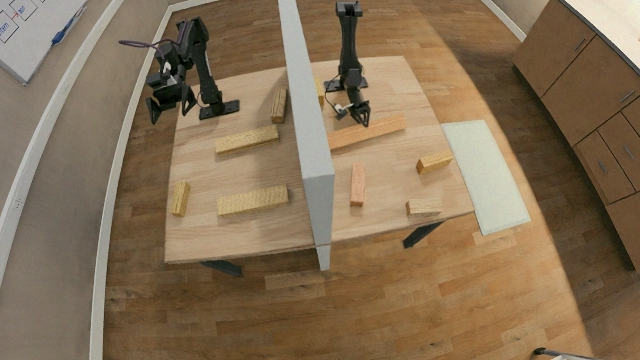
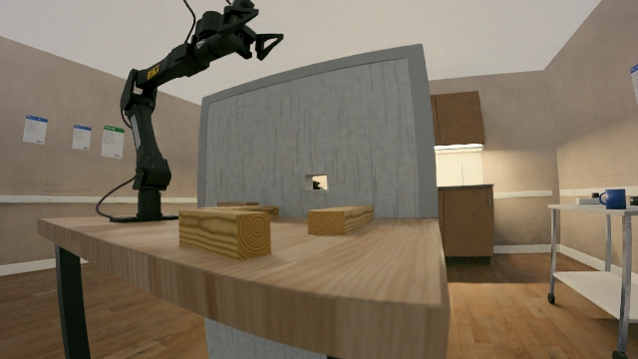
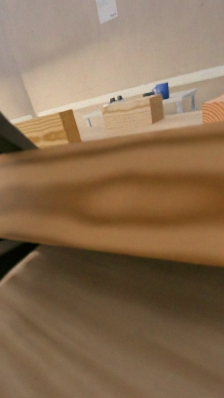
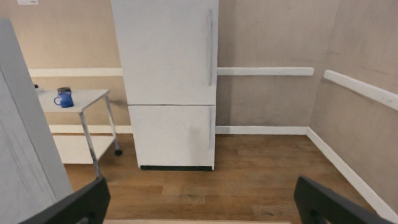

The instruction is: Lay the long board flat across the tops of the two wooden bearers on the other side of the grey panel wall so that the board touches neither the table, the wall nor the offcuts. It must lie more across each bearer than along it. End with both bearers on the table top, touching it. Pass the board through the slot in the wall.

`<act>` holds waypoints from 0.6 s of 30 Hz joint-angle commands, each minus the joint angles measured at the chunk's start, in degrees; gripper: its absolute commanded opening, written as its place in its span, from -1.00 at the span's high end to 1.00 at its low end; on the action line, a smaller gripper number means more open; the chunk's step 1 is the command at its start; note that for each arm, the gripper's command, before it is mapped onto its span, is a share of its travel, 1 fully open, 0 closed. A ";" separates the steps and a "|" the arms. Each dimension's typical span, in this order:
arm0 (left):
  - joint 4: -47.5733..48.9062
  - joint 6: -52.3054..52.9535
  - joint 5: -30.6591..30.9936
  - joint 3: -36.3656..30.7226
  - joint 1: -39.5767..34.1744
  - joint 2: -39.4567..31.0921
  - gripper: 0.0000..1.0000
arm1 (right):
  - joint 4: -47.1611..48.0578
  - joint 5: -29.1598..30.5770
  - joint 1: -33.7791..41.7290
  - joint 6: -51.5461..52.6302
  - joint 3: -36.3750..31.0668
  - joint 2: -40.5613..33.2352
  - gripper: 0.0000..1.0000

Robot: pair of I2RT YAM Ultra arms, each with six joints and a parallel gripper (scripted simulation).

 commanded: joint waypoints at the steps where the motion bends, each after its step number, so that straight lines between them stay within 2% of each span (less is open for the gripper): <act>1: 10.49 0.01 -1.65 -1.76 -0.77 1.71 1.00 | -0.41 0.56 -0.14 0.29 2.47 -1.19 -1.00; 4: 8.76 -0.51 -1.31 -2.01 -0.82 3.44 1.00 | -0.41 0.56 -0.14 0.29 2.47 -1.19 -1.00; 5: 15.82 0.06 -2.16 -1.85 -1.13 4.02 1.00 | -0.41 0.56 -0.14 0.29 2.47 -1.19 -1.00; 8: 14.71 -0.56 -1.95 -2.29 -1.28 6.42 1.00 | -0.41 0.56 -0.14 0.29 2.47 -1.19 -1.00; 18: 14.47 -0.42 -1.94 -2.57 -1.44 4.14 1.00 | -0.41 0.56 -0.14 0.29 2.47 -1.19 -1.00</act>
